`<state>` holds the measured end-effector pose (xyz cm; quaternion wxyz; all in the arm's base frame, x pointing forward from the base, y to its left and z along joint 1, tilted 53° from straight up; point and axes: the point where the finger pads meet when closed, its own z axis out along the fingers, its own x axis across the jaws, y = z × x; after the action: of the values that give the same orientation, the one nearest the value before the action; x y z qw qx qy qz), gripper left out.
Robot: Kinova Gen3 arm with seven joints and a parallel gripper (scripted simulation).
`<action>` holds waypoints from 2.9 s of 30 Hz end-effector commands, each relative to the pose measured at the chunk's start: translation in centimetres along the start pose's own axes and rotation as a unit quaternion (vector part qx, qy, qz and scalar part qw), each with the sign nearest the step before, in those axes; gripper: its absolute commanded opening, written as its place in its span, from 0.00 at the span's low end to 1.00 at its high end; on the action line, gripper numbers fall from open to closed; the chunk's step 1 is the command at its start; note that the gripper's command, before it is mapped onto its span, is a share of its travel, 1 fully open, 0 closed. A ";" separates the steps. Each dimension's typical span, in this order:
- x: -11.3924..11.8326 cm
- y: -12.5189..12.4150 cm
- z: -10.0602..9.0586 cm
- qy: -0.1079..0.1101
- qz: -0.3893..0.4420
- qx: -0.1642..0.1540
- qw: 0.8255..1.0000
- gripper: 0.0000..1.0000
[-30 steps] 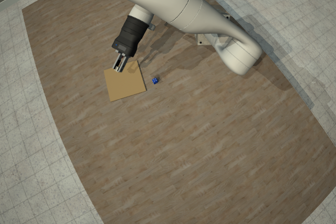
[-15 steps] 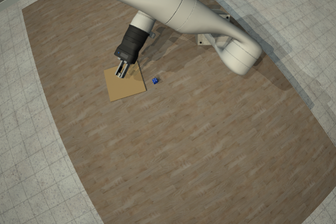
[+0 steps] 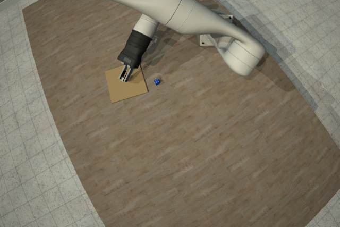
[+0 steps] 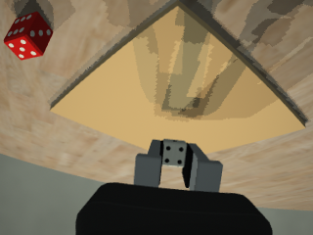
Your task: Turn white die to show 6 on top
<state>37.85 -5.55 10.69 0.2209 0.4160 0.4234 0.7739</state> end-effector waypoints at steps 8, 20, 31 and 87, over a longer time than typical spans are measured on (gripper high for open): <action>0.0 0.0 0.0 0.000 0.001 0.000 1.000 0.34; 0.0 0.0 0.0 0.000 0.001 0.000 1.000 0.34; 0.0 0.0 0.0 0.000 0.001 0.000 1.000 0.34; 0.0 -0.8 0.4 0.000 0.001 0.000 1.000 0.34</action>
<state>38.17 -4.87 10.11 0.2201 0.4165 0.4228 0.7742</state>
